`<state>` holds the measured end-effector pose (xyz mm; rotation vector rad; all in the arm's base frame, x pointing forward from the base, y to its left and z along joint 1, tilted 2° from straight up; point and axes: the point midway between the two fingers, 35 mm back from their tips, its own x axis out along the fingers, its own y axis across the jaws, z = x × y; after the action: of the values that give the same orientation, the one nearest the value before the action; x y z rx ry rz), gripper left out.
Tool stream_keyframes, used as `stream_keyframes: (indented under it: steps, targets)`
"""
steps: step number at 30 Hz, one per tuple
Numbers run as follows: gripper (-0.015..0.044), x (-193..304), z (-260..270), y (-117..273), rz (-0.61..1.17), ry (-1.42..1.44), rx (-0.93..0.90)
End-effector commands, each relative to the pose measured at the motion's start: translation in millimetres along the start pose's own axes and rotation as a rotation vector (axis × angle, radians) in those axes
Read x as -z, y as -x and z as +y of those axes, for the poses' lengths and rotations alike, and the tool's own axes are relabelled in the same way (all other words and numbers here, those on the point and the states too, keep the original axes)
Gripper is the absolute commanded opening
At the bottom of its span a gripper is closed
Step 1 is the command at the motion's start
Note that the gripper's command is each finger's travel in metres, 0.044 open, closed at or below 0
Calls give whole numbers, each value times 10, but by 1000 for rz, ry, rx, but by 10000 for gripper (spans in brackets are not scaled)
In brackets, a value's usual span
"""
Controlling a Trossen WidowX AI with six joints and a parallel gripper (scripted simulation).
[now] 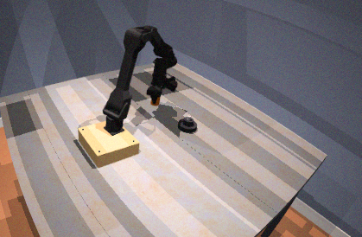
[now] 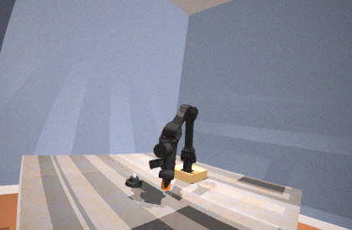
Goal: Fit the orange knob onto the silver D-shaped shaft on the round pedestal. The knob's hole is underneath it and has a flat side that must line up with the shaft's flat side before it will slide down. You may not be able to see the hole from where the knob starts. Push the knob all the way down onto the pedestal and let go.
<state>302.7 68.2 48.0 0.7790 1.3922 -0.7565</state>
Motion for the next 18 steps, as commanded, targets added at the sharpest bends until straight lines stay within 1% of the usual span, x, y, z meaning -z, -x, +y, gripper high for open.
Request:
stream_keyframes:
  steps: [1, 18]
  targets:
    - [0, -14, 31, 187, -9, -1, -17]
    - [0, -8, 30, 717, -9, -1, -17]
